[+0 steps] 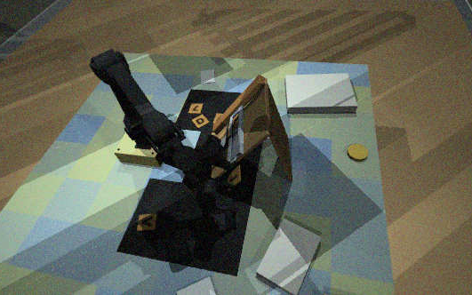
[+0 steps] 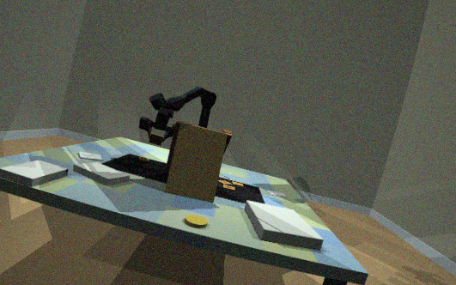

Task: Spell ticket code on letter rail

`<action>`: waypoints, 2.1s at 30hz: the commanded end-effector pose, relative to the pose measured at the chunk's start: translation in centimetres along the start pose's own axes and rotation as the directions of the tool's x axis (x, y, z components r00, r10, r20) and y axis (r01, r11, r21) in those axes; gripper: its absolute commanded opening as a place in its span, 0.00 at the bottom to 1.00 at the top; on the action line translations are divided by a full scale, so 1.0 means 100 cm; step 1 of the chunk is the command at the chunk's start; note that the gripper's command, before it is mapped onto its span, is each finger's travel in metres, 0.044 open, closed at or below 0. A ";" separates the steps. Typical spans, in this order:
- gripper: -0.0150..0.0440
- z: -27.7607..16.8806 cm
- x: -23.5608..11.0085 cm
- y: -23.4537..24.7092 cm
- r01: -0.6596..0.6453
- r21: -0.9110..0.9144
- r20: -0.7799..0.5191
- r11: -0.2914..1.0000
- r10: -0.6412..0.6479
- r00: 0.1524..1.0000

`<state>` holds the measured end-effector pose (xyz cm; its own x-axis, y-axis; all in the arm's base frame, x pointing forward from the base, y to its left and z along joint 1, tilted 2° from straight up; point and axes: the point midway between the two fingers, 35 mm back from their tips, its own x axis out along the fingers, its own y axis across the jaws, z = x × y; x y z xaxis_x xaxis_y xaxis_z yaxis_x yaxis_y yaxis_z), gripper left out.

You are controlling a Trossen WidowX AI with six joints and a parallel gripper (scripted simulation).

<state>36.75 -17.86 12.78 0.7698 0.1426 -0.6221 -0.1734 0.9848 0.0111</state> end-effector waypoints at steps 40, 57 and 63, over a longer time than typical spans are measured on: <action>0.25 0.000 0.000 0.021 0.004 0.005 0.000 1.000 -0.004 1.000; 0.25 0.001 0.000 0.029 0.004 0.006 0.000 1.000 -0.004 1.000; 0.25 0.001 0.000 0.032 0.004 0.006 0.000 1.000 -0.004 1.000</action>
<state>36.26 -14.74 12.81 0.7693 0.1443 -0.6224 -0.1735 0.9847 0.0138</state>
